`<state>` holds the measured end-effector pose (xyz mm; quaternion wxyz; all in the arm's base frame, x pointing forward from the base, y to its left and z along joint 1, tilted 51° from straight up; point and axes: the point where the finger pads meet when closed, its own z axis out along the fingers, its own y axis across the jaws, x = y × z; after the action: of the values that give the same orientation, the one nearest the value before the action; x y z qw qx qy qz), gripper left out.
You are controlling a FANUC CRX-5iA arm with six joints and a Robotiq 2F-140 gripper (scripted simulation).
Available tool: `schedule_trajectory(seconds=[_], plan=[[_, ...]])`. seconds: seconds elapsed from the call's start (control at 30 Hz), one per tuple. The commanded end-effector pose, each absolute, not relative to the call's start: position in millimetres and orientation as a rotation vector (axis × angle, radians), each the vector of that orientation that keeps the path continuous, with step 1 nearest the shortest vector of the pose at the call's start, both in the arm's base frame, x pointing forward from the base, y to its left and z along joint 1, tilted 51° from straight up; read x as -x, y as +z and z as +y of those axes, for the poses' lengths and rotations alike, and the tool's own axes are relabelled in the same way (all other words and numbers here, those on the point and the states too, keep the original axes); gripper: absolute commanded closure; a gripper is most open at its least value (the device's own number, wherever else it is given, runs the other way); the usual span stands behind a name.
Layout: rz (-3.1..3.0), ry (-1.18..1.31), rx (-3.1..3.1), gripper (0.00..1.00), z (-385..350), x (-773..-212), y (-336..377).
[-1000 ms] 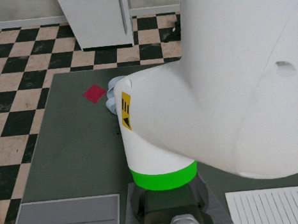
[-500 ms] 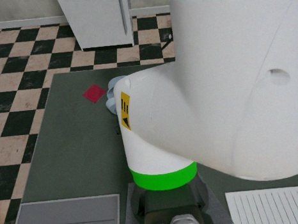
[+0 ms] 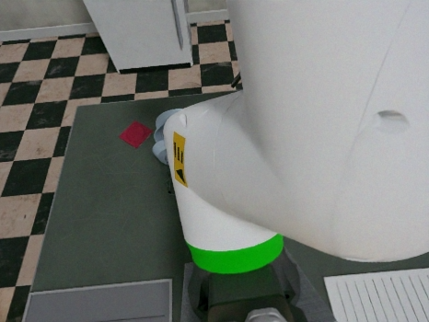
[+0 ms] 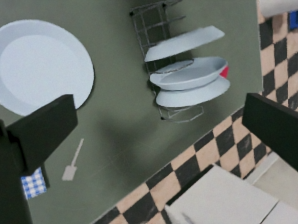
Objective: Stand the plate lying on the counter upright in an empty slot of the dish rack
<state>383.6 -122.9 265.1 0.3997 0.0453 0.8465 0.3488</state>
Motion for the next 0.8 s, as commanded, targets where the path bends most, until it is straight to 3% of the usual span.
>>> schedule_trajectory(seconds=[0.0, 0.77], plan=[[2.126, 0.782, -0.015, 0.00, -125, -378, 258], [2.069, 0.284, 0.480, 0.00, -134, -349, 217]])
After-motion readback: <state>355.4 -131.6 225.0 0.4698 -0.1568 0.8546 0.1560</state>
